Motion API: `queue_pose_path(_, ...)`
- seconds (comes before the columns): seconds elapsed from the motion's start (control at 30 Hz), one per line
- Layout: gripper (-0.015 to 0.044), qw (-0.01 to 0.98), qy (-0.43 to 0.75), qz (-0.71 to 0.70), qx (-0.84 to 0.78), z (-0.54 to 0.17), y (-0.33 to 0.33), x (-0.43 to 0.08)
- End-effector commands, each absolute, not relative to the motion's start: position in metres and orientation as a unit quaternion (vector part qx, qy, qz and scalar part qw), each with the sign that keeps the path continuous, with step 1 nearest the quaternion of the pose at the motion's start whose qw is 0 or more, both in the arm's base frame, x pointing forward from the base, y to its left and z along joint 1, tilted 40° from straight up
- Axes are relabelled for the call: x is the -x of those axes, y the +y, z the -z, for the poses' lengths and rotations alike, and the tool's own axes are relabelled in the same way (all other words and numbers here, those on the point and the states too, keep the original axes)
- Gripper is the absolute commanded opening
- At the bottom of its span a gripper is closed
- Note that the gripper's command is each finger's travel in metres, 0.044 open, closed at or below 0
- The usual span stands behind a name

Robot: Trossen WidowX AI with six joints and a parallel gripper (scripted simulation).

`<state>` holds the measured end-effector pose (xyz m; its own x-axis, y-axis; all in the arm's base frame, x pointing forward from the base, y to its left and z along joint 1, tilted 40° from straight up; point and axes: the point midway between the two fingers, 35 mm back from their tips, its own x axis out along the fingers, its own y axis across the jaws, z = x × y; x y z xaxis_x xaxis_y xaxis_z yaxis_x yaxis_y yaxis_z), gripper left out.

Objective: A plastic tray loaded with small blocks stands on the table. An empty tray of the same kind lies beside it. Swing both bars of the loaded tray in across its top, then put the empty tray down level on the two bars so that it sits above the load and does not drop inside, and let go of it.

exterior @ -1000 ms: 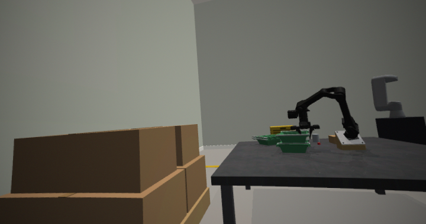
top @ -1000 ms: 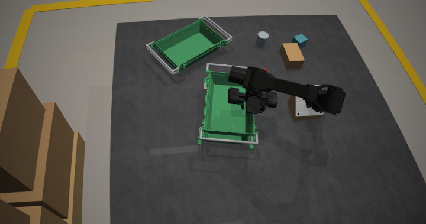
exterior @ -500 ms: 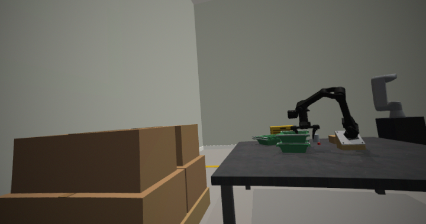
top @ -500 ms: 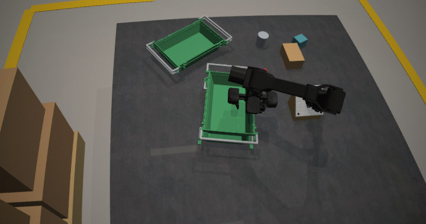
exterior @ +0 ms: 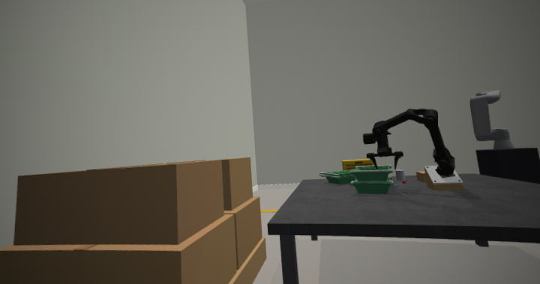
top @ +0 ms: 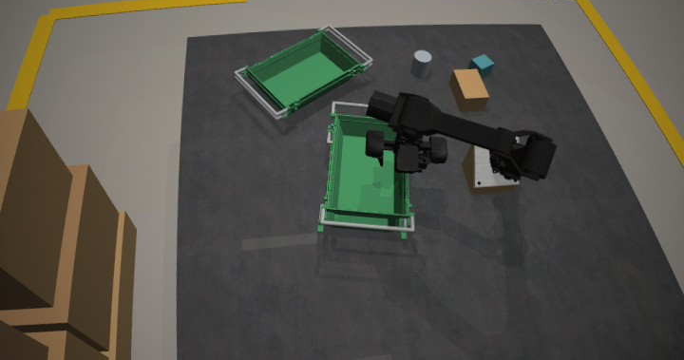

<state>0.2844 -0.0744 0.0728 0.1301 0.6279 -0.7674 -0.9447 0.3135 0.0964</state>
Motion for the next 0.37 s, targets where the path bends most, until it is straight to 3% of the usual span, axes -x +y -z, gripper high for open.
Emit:
queue_pose_path(0.0, 0.0440, 0.720, 0.371, -0.546, 0.216, -0.088, -0.088, -0.282)
queue_pose_path(0.33, 0.0440, 0.720, 0.371, -0.547, 0.214, -0.127, -0.117, -0.271)
